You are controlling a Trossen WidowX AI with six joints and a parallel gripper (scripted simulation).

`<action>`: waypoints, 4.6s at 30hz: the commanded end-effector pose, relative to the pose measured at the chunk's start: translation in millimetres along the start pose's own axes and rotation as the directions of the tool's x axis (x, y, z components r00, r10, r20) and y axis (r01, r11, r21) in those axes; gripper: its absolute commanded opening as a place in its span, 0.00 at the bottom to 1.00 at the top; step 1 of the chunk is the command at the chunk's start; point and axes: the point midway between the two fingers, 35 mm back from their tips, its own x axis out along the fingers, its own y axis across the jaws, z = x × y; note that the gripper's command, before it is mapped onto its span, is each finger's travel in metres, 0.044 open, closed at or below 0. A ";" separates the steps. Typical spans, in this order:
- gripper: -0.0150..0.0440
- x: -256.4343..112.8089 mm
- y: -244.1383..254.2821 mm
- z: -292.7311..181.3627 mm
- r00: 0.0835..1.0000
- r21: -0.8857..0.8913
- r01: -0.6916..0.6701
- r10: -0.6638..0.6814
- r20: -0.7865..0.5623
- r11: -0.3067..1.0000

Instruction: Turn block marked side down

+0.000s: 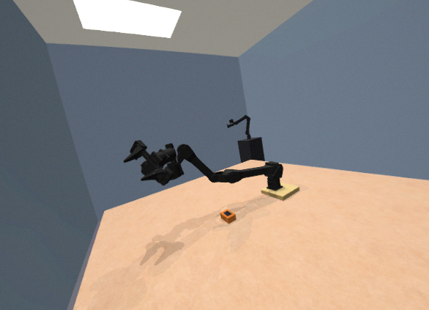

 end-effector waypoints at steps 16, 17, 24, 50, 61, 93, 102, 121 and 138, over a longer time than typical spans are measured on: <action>1.00 -138.3 146.9 -87.0 0.929 -0.272 -0.357 0.370 -0.005 0.893; 1.00 -151.6 156.3 -92.9 0.916 -0.297 -0.384 0.400 -0.005 0.875; 1.00 -247.1 209.2 -147.5 0.801 -0.485 -0.538 0.597 -0.038 0.690; 1.00 -426.6 161.9 -471.0 0.516 -0.850 -0.482 0.714 -0.473 -0.213; 1.00 -351.9 56.6 -569.3 0.677 -0.799 -0.241 0.495 -0.545 -0.551; 1.00 -55.6 -167.8 -309.2 0.870 -0.609 0.114 -0.217 0.442 -0.785; 1.00 -77.4 -213.9 -160.1 0.547 -0.665 0.274 -0.456 0.702 -0.695; 1.00 -190.0 -280.0 -31.3 0.029 -0.625 0.617 -0.780 0.625 -0.477; 1.00 -186.5 -316.9 2.6 0.029 -0.625 0.617 -0.780 0.625 -0.478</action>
